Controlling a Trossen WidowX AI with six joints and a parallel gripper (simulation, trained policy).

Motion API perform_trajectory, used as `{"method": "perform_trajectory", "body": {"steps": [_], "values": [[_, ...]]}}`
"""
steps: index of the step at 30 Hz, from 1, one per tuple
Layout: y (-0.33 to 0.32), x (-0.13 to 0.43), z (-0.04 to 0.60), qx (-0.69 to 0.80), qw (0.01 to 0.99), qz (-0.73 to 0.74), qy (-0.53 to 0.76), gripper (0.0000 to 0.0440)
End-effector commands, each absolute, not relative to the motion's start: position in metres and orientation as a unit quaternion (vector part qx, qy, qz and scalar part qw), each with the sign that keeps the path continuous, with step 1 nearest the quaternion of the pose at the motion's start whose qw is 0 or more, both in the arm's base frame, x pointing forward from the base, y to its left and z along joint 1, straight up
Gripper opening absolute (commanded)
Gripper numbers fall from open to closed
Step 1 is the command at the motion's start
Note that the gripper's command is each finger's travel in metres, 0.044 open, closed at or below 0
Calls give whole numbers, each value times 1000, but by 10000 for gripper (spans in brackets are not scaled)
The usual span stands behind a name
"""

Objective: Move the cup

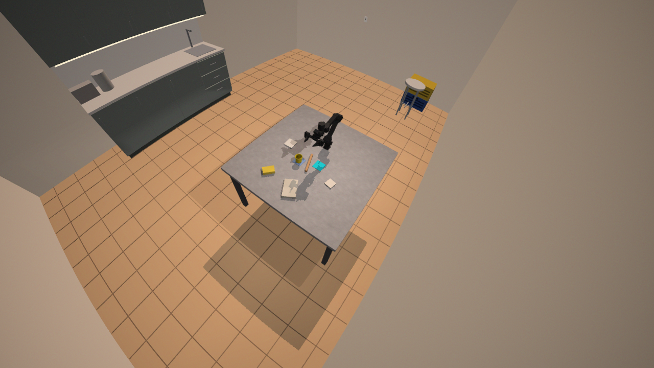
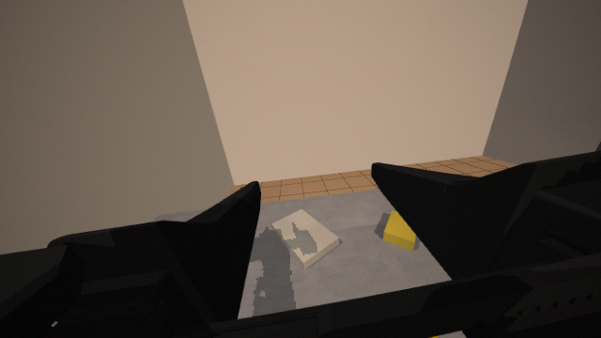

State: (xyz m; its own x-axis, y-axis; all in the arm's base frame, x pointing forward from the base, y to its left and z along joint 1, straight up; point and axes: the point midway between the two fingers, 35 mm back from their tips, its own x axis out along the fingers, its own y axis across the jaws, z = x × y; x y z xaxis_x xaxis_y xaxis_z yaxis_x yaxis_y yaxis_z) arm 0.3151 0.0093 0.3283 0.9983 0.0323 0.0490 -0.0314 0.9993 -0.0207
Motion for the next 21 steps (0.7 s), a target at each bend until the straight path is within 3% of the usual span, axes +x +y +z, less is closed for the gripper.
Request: {"method": "perform_trajectory", "body": {"steps": [1, 13, 17, 21], "values": [[9, 316, 327, -9, 1000, 14, -22, 374], [9, 325, 317, 13, 999, -1, 40, 70], [13, 330, 312, 23, 997, 3, 69, 72], [18, 335, 307, 35, 995, 9, 98, 105]]}}
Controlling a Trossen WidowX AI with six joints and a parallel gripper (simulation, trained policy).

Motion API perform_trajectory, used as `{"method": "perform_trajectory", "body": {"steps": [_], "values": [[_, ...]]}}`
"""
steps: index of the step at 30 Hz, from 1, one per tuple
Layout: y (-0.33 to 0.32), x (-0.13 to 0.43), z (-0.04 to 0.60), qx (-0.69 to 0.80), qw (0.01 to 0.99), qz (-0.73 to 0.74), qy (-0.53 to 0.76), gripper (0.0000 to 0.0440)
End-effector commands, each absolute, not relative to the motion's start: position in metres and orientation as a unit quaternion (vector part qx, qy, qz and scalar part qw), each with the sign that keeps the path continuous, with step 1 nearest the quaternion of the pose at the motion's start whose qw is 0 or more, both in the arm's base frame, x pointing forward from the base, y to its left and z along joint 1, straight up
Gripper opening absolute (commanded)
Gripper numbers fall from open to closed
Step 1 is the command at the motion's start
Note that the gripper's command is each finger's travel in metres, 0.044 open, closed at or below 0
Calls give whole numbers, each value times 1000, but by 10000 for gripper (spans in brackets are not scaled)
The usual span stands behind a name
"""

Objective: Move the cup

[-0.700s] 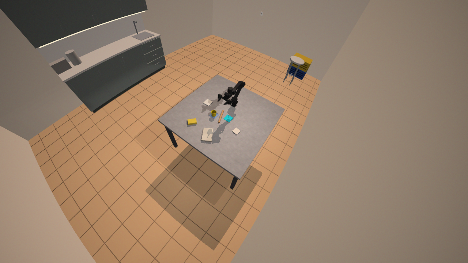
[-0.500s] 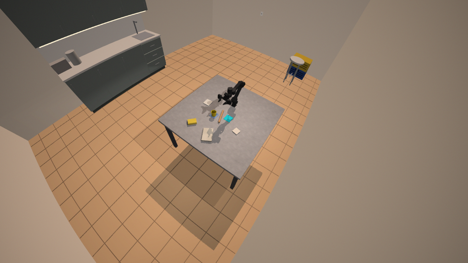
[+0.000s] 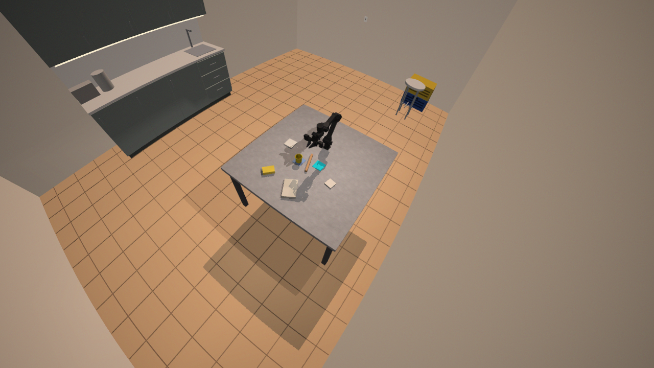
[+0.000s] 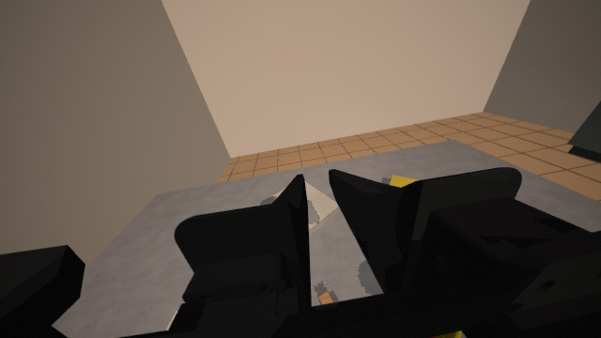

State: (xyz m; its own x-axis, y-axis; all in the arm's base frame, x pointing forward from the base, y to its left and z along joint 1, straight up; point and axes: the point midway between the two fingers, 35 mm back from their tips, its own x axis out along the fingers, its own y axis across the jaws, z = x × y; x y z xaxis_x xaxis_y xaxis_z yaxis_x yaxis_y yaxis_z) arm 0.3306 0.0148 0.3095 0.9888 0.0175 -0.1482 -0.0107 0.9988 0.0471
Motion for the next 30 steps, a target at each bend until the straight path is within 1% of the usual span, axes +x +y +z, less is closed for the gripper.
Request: {"method": "perform_trajectory", "body": {"steps": [1, 4, 9, 16, 30], "values": [[20, 336, 307, 38, 994, 10, 105, 116], [23, 340, 304, 47, 991, 13, 126, 144], [29, 345, 299, 61, 985, 14, 162, 155], [35, 351, 291, 81, 973, 11, 215, 149], [45, 358, 273, 102, 941, -5, 322, 120]]}}
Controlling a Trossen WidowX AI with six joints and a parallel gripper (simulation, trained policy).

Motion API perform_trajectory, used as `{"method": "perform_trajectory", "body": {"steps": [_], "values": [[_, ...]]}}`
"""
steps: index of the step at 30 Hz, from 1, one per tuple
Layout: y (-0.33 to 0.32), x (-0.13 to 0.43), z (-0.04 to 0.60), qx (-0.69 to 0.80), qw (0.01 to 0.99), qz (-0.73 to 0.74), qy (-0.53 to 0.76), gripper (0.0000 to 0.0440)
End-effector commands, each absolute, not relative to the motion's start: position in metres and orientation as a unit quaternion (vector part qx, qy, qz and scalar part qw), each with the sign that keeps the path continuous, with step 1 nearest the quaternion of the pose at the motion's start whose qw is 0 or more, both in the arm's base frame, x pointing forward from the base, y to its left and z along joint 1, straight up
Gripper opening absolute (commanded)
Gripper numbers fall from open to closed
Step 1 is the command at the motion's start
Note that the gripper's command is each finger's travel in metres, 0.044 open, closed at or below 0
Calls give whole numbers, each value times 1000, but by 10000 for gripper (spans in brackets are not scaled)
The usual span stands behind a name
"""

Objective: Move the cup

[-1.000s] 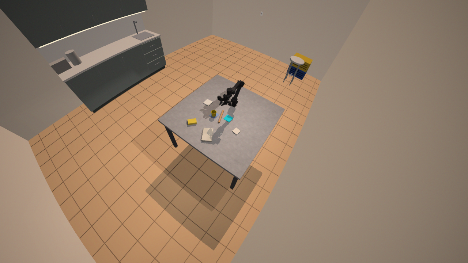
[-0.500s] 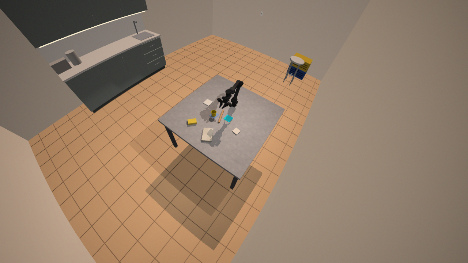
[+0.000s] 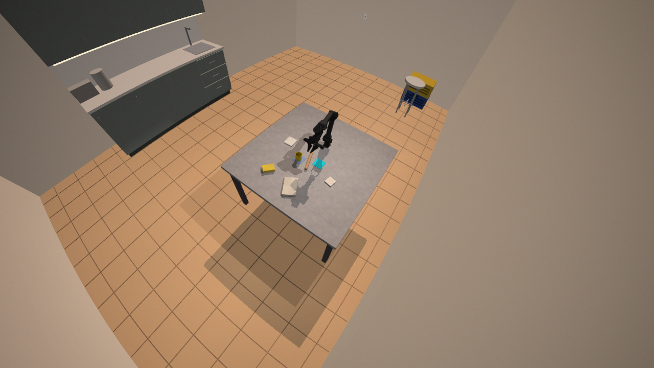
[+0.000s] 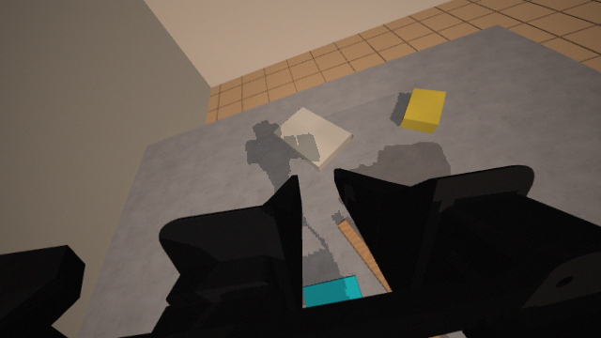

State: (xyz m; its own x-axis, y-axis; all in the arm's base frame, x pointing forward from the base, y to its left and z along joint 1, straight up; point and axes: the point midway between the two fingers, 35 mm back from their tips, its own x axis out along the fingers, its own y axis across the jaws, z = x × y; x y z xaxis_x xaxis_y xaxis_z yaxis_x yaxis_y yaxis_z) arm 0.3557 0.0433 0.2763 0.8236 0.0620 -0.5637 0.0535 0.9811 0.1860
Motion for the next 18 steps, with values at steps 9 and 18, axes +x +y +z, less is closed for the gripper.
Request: {"method": "perform_trajectory", "body": {"steps": [9, 18], "values": [[47, 358, 259, 100, 915, -18, 391, 117], [45, 356, 247, 87, 885, -33, 456, 144]]}}
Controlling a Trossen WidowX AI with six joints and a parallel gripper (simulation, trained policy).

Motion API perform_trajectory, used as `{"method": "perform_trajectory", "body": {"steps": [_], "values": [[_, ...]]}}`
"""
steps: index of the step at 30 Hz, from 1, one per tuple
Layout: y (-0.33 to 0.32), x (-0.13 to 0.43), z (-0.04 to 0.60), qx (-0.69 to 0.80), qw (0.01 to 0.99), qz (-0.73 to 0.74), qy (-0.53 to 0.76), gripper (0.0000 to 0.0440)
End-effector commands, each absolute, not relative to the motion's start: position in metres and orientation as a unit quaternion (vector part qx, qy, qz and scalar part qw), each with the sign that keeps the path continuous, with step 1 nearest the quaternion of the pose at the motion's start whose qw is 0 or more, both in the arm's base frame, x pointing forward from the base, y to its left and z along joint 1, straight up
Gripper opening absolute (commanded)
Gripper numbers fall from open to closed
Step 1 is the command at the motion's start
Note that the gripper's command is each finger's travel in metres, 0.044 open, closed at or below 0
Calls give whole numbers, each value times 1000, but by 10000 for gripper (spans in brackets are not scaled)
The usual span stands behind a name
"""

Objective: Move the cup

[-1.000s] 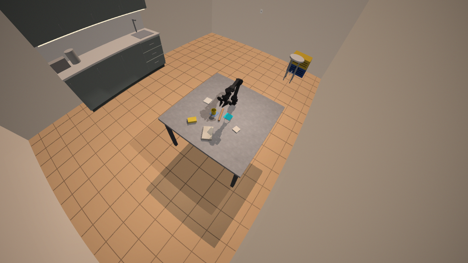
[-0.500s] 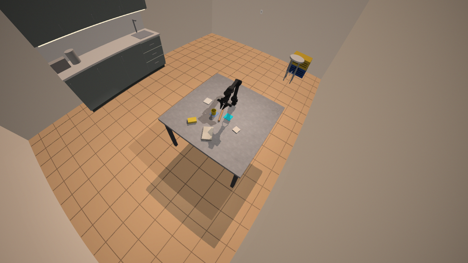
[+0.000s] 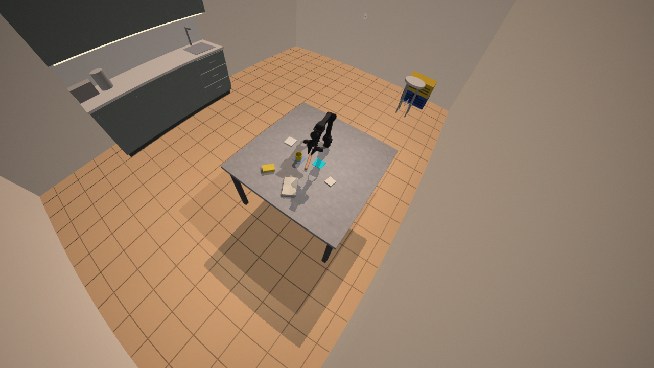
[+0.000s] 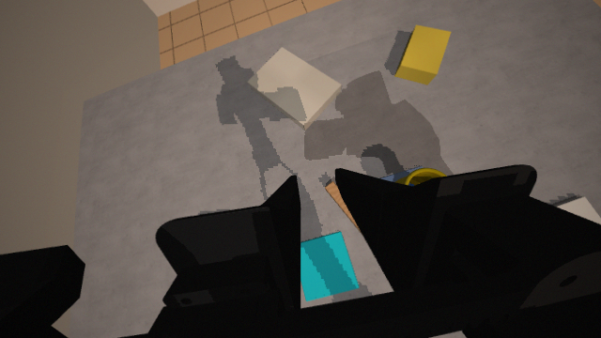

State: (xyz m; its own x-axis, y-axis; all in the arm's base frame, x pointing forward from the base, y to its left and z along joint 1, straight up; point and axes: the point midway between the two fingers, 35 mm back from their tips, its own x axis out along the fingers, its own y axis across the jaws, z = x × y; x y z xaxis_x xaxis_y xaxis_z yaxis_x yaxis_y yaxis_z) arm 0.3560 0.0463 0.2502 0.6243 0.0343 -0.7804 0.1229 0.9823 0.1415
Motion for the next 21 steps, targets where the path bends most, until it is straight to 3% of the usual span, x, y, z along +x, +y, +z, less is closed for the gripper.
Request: {"method": "perform_trajectory", "body": {"steps": [1, 21], "values": [[44, 356, 246, 86, 882, -34, 463, 145], [25, 347, 221, 39, 804, -57, 591, 130]]}}
